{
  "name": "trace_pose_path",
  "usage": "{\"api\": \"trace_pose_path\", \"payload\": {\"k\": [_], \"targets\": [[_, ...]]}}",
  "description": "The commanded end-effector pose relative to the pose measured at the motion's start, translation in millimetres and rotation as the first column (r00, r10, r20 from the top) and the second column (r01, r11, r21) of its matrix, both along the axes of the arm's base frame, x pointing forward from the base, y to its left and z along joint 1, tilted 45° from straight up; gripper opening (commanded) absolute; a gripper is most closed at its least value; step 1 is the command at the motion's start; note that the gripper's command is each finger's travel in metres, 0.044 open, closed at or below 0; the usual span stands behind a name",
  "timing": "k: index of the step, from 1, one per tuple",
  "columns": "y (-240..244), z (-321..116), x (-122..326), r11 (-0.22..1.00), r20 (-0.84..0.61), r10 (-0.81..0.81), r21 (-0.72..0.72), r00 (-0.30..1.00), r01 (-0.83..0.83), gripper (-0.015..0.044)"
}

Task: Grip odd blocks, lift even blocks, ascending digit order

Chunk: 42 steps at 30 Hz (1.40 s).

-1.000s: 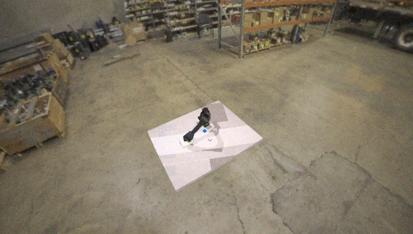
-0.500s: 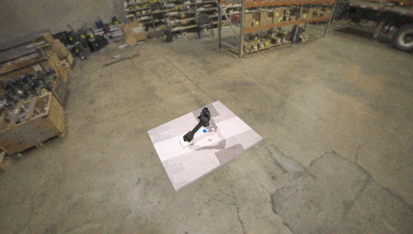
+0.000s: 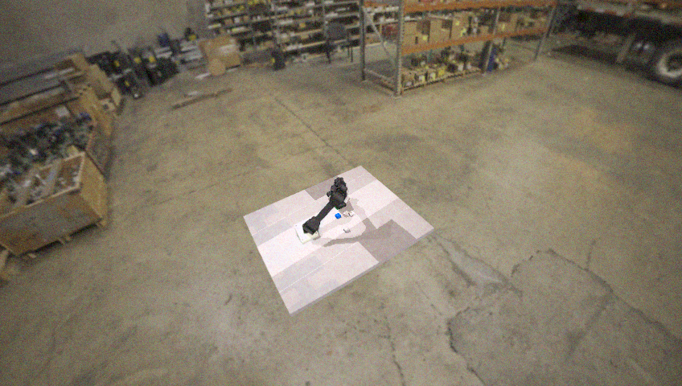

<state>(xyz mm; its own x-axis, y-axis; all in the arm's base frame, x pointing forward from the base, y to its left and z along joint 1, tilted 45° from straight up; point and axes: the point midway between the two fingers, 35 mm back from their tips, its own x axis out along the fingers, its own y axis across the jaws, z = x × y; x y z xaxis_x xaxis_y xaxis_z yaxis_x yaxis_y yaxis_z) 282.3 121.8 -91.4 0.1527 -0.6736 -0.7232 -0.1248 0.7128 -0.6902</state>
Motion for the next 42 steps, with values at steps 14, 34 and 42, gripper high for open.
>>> {"api": "trace_pose_path", "payload": {"k": [14,34,42], "targets": [[-0.9,-0.3,-0.3,1.0,-0.002,0.004,-0.004,1.0,-0.004,0.04],[79.1,83.9,-18.7,1.0,-0.005,0.004,0.0,1.0,-0.004,0.0138],[79.1,83.9,-18.7,1.0,-0.005,0.004,0.0,1.0,-0.004,0.012]]}}
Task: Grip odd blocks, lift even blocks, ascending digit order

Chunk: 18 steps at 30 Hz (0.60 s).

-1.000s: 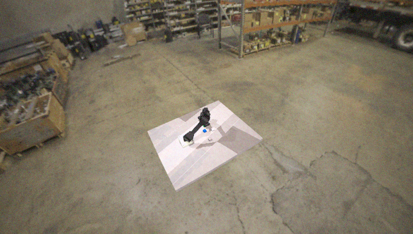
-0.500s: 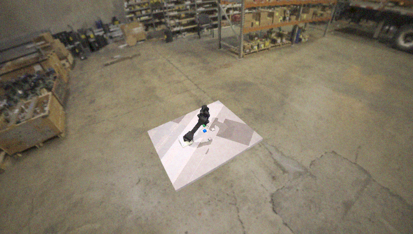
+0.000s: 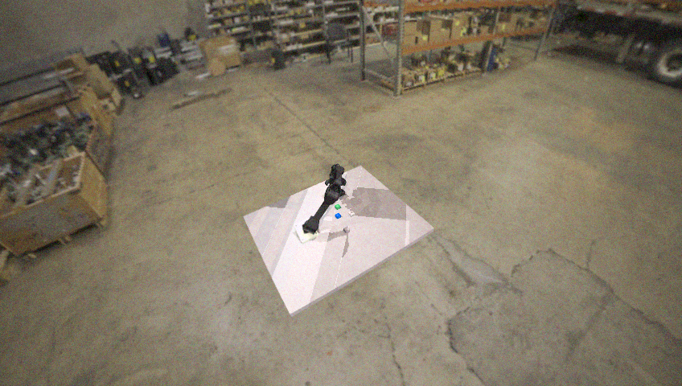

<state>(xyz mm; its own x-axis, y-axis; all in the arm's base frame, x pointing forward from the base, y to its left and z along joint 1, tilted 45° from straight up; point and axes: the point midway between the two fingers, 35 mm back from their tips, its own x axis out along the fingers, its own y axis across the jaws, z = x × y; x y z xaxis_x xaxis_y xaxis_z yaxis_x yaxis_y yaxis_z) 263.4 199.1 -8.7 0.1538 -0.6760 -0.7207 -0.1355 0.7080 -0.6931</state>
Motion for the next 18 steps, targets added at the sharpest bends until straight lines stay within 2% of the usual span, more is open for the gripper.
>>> {"api": "trace_pose_path", "payload": {"k": [1,3,6,10,17,18], "targets": [[1.8,1.1,0.2,1.0,0.002,-0.005,0.005,1.0,0.005,0.012],[-4.7,10.2,9.3,1.0,0.001,-0.004,0.008,1.0,0.004,0.012],[-39.5,51.7,45.2,1.0,0.002,-0.002,0.009,1.0,0.002,0.012],[-75.1,87.1,68.1,1.0,0.005,-0.004,-0.001,1.0,0.004,0.012],[-77.0,88.9,69.1,1.0,0.005,-0.005,-0.002,1.0,0.005,0.012],[-78.4,87.3,69.7,1.0,0.005,-0.005,-0.002,1.0,0.005,0.0146]]}}
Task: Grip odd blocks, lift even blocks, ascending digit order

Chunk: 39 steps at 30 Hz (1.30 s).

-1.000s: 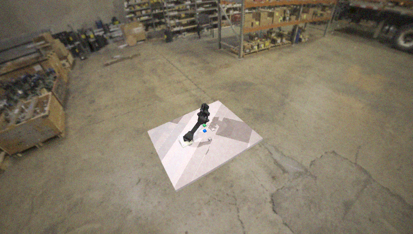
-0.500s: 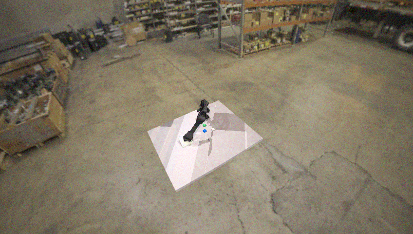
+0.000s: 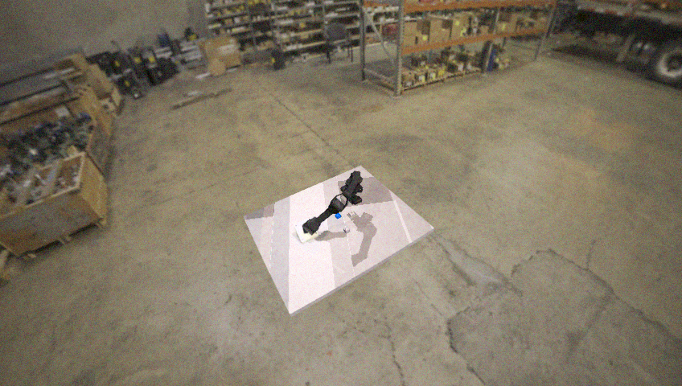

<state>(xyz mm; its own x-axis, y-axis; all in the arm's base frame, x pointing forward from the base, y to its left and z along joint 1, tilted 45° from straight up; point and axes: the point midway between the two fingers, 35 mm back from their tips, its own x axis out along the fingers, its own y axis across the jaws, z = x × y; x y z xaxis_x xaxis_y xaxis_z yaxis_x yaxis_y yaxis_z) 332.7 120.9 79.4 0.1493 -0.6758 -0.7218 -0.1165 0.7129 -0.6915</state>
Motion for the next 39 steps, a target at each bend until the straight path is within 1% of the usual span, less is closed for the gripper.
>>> {"api": "trace_pose_path", "payload": {"k": [1,6,9,10,36,39], "targets": [[-4.1,-5.6,2.1,1.0,-0.005,0.013,-0.005,1.0,-0.013,0.0172],[-47.9,-51.0,12.1,1.0,-0.003,0.013,-0.008,1.0,-0.013,0.0304],[-54.1,-56.6,12.5,1.0,-0.003,0.012,-0.009,1.0,-0.012,0.0383],[-54.1,-56.6,12.5,1.0,-0.003,0.012,-0.009,1.0,-0.012,0.04],[-79.0,-82.3,18.1,1.0,-0.002,0.012,-0.011,1.0,-0.012,0.04],[-79.0,-82.3,18.1,1.0,-0.002,0.012,-0.011,1.0,-0.012,0.0321]]}}
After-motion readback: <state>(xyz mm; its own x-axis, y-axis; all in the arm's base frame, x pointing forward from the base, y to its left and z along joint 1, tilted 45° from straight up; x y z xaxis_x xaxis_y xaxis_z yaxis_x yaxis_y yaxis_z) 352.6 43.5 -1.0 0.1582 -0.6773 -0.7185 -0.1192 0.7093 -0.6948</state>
